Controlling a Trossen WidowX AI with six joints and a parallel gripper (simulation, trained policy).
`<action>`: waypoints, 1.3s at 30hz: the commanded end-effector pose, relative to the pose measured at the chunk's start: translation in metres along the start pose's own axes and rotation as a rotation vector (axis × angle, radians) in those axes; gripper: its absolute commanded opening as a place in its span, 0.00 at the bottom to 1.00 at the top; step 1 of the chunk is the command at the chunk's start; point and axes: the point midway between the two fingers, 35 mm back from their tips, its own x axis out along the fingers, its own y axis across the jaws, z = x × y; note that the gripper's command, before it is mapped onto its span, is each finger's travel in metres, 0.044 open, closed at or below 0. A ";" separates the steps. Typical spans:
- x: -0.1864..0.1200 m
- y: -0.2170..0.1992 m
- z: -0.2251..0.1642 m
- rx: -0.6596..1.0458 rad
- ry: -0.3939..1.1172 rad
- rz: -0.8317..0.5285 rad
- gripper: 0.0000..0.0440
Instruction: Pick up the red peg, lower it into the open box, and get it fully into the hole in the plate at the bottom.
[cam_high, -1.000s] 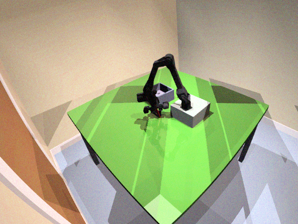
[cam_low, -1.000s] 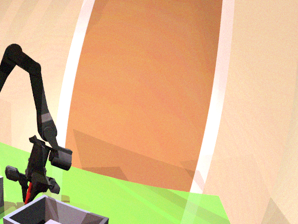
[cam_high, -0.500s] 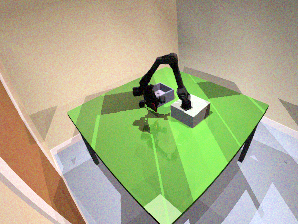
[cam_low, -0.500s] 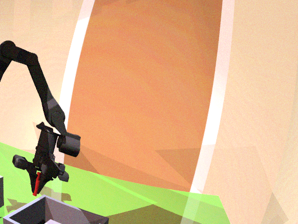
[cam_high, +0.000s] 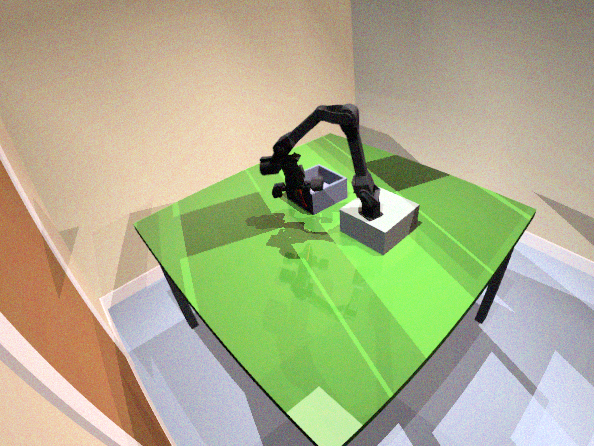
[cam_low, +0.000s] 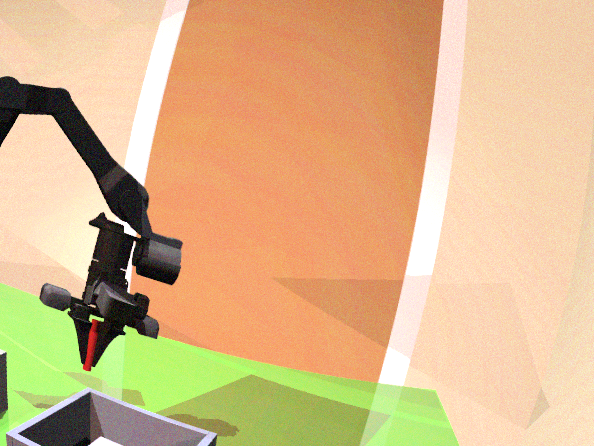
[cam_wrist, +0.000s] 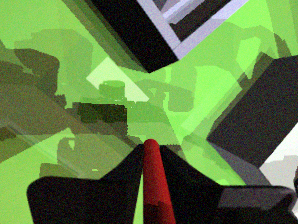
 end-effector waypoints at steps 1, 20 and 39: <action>-0.009 0.002 0.014 0.042 -0.019 0.002 0.00; -0.022 0.002 0.110 0.243 -0.088 0.026 0.00; 0.015 -0.014 0.196 0.250 -0.066 0.042 0.00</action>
